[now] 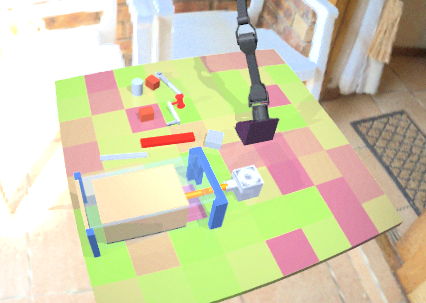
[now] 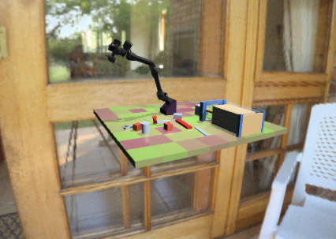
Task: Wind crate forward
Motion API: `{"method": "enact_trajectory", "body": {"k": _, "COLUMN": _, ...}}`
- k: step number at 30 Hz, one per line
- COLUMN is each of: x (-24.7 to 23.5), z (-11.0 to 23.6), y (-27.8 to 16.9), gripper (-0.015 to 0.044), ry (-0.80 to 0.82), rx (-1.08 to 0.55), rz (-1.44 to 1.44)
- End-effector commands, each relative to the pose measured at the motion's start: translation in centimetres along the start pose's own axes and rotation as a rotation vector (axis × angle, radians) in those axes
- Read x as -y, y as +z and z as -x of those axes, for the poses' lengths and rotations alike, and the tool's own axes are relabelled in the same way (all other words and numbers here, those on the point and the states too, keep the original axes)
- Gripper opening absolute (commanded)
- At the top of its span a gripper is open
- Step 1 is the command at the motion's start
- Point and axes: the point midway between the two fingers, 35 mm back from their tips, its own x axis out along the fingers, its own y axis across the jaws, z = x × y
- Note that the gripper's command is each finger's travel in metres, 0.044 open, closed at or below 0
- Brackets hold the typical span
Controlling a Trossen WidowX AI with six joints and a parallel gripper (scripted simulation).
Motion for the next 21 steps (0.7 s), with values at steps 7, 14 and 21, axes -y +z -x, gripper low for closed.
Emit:
{"method": "enact_trajectory", "body": {"k": 7, "x": 5.6, "z": -1.0, "y": 2.3, "gripper": 0.044, "ry": -0.022, "rx": 0.068, "rz": 0.024}}
{"method": "enact_trajectory", "body": {"k": 14, "x": 10.1, "z": -2.9, "y": 1.4, "gripper": 0.044, "ry": -0.029, "rx": 0.055, "rz": -0.031}}
{"method": "enact_trajectory", "body": {"k": 21, "x": 14.3, "z": -4.2, "y": 0.1, "gripper": 0.044, "ry": -0.106, "rx": 0.049, "rz": 0.032}}
